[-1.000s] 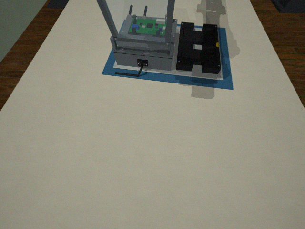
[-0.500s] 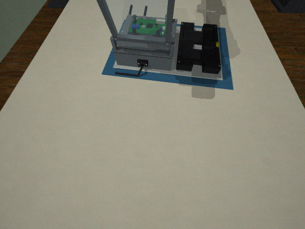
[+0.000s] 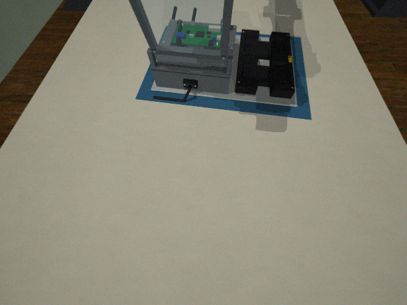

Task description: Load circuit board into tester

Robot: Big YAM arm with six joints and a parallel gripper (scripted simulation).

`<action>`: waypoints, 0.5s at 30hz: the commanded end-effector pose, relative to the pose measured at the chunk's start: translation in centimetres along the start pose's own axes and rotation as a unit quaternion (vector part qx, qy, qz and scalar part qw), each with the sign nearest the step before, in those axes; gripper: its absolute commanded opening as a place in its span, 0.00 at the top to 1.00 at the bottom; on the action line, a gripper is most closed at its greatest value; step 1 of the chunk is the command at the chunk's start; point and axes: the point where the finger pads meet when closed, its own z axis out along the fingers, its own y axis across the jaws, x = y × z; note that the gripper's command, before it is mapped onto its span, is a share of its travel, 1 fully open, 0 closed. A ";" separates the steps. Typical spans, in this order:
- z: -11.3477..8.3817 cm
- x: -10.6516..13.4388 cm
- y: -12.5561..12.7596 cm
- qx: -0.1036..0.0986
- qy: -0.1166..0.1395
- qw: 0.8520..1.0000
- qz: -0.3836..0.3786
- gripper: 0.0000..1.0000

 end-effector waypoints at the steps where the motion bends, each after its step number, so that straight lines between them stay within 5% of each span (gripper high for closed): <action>1: -4.6 0.7 0.9 -0.046 -0.002 0.999 -0.003 1.00; 15: -4.6 0.7 0.7 -0.045 -0.002 0.999 -0.003 1.00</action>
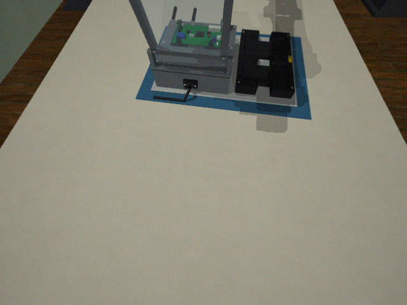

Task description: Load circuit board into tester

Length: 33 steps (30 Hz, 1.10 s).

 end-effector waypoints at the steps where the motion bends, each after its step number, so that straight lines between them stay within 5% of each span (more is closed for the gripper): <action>1: -4.6 0.7 0.7 -0.045 -0.002 0.999 -0.003 1.00; 33: -2.8 0.5 -1.4 -0.019 -0.002 1.000 -0.002 1.00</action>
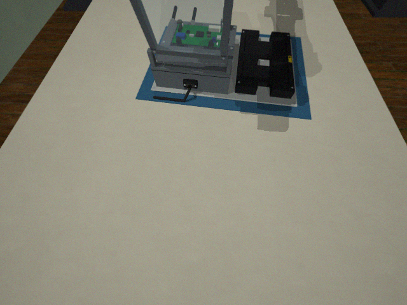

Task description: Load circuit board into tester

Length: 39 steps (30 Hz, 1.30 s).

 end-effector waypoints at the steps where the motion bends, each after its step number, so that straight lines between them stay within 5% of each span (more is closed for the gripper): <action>1: -2.7 0.5 -1.1 -0.016 -0.001 1.000 -0.002 1.00; 39: -2.9 0.4 -3.9 -0.014 -0.001 1.000 -0.002 1.00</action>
